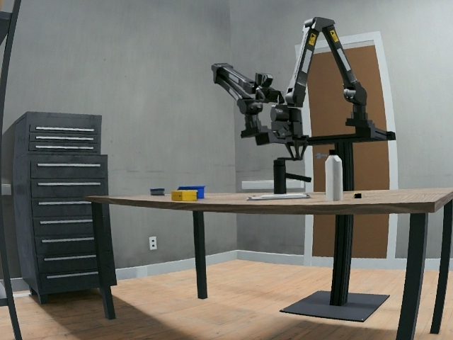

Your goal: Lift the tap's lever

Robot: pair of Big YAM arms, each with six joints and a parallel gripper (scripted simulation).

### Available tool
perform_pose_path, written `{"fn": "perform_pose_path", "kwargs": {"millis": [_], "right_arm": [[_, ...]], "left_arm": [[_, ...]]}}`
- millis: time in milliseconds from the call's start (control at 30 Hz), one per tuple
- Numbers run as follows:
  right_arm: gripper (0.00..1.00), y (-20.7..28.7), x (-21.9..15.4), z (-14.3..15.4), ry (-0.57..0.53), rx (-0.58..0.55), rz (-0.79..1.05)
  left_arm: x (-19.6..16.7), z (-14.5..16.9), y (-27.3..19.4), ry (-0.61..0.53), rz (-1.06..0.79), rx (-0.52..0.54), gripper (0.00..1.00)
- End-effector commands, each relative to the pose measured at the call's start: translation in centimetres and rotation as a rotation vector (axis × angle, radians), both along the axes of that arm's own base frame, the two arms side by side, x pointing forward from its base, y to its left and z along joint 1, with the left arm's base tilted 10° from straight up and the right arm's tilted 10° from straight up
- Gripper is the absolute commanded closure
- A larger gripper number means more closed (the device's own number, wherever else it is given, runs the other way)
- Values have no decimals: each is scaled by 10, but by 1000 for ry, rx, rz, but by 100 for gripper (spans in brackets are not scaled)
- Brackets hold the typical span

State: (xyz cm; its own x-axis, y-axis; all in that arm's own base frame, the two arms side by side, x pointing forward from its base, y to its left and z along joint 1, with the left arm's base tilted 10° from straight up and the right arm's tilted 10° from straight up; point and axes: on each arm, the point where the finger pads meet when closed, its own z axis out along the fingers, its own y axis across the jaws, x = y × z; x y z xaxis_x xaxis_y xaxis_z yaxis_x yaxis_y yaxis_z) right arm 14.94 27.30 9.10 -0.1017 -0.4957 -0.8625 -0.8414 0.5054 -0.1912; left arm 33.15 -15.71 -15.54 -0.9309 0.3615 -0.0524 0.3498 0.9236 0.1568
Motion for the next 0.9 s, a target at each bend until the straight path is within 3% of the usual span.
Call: {"fn": "perform_pose_path", "kwargs": {"millis": [0,33,67,533,867], "right_arm": [[0,7,4,13,5,38,-15],[0,7,4,13,5,38,-15],[0,7,4,13,5,38,-15],[0,7,4,13,5,38,-15],[0,7,4,13,5,38,-15]], "left_arm": [[9,0,5,-23,16,7,80],[9,0,5,-23,16,7,80],[12,4,3,-16,17,7,70],[14,27,-3,330,90,136,70],[19,34,-5,381,101,157,70]]}}
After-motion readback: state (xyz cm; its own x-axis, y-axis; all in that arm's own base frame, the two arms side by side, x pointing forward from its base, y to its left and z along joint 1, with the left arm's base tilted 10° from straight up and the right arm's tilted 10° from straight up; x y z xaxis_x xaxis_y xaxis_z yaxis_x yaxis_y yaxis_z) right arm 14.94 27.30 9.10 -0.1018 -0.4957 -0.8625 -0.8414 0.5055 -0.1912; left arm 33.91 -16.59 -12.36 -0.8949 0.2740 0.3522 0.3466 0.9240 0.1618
